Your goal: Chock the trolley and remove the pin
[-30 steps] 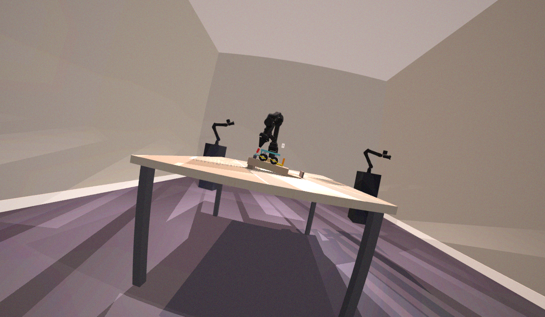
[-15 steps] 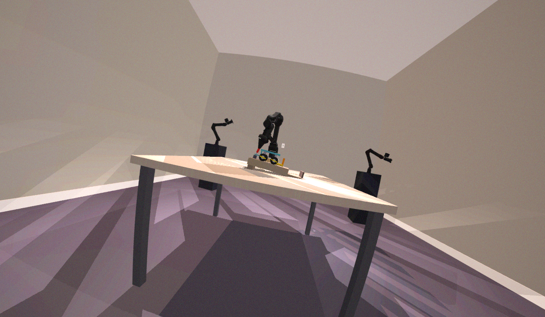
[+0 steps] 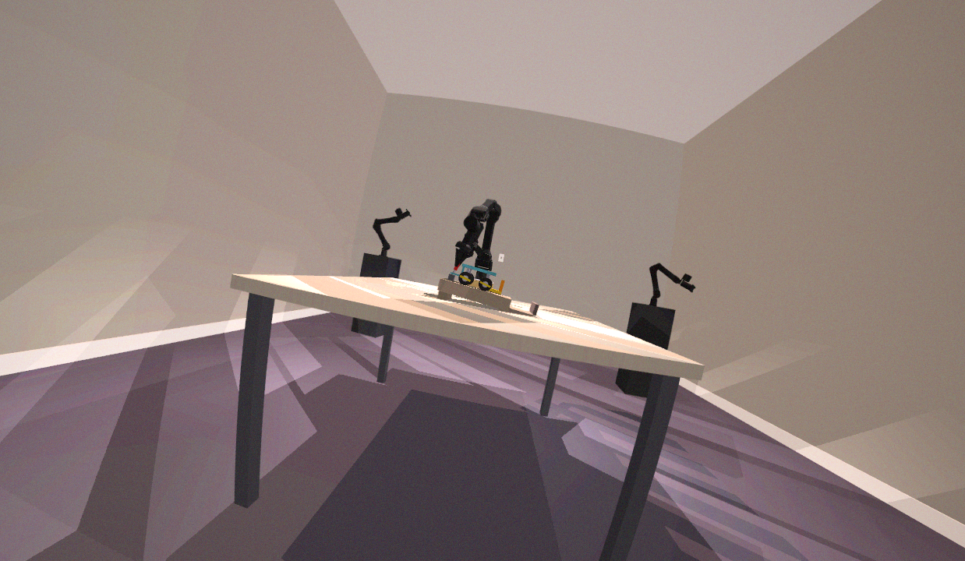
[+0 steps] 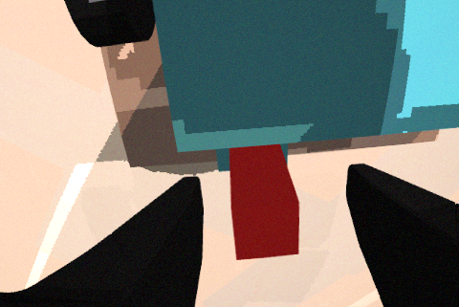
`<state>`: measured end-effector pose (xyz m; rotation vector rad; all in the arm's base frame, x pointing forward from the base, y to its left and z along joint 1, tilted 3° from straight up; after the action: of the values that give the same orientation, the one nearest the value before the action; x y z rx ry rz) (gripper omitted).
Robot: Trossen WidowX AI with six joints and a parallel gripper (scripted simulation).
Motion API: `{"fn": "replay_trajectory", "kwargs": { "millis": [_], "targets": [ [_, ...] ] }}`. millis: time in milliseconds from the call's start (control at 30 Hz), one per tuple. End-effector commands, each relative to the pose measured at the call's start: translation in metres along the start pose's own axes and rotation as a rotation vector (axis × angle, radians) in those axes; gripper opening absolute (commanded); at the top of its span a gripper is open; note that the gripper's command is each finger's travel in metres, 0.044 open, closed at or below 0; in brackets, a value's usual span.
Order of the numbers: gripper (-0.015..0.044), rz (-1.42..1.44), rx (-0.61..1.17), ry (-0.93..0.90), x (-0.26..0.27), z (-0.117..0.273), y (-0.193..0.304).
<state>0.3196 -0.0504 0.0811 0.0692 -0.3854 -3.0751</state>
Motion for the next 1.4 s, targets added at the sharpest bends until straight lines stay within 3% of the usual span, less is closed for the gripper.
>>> {"fn": "replay_trajectory", "kwargs": {
  "millis": [0,467,633,933,1367],
  "targets": [
    [0.019,0.006,0.004,-0.012,0.002,-0.009,0.0],
    [0.019,0.006,0.004,-0.012,0.004,-0.021,0.0],
    [0.0059,0.001,0.0,-0.005,0.002,-0.017,0.0],
    [0.0,0.001,0.0,-0.006,0.003,-0.017,0.0],
    [0.0,0.006,0.004,-0.012,0.005,-0.01,0.001]
  ]
}}
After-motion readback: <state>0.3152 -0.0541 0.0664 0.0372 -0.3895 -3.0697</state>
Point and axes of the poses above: the point midway between the two fingers, 35 mm back from their tips, its own z axis back along the fingers, its own x axis across the jaws, y = z × x, the point moved 1 cm from there along z, back along the fingers, and after that the axes turned 4 degrees about -z, right-handed, at the moved point
